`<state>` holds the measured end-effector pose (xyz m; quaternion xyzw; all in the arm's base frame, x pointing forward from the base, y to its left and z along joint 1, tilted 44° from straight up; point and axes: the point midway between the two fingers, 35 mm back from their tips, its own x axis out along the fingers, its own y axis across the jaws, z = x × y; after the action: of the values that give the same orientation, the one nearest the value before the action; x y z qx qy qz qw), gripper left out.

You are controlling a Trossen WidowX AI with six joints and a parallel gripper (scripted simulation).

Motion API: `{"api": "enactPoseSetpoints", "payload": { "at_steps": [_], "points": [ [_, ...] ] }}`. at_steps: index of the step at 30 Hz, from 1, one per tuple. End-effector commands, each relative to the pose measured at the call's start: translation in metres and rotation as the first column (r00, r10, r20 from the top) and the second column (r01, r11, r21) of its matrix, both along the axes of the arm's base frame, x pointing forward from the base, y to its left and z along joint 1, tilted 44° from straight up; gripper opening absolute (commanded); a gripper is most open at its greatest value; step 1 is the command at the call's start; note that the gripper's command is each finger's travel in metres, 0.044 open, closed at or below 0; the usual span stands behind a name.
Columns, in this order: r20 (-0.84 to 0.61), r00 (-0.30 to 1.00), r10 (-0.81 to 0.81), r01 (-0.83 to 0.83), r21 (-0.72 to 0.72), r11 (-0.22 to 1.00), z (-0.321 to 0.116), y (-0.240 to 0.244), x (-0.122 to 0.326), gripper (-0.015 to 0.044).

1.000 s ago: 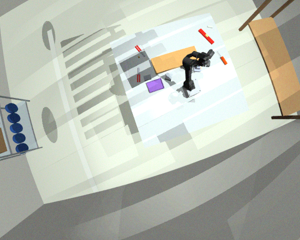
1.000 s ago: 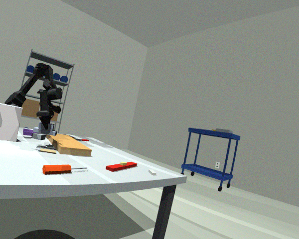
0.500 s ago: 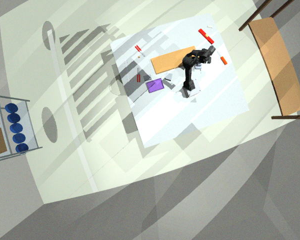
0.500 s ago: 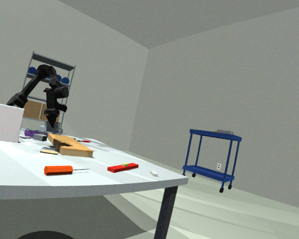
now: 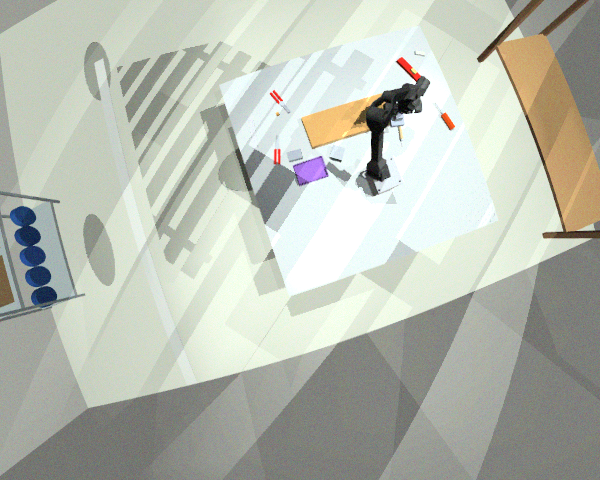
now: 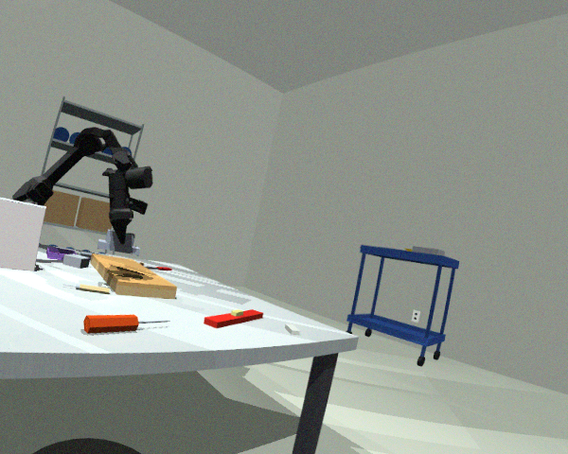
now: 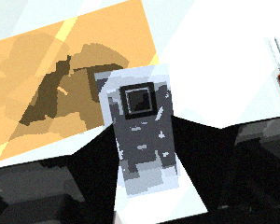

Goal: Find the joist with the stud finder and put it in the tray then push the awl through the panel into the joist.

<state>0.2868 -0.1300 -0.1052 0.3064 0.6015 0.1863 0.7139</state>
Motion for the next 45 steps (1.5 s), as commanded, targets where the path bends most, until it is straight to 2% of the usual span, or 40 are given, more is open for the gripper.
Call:
{"api": "enactPoseSetpoints", "payload": {
  "at_steps": [1,17,45],
  "points": [
    [0.041,0.999,0.027,-0.027,0.001,1.000,0.000,-0.004,0.021,0.0000],
    [0.129,0.984,0.119,-0.121,0.008,0.993,-0.002,-0.001,0.081,0.0000],
    [0.131,0.984,0.120,-0.122,0.009,0.992,-0.041,0.035,0.080,0.0000]
  ]
}}
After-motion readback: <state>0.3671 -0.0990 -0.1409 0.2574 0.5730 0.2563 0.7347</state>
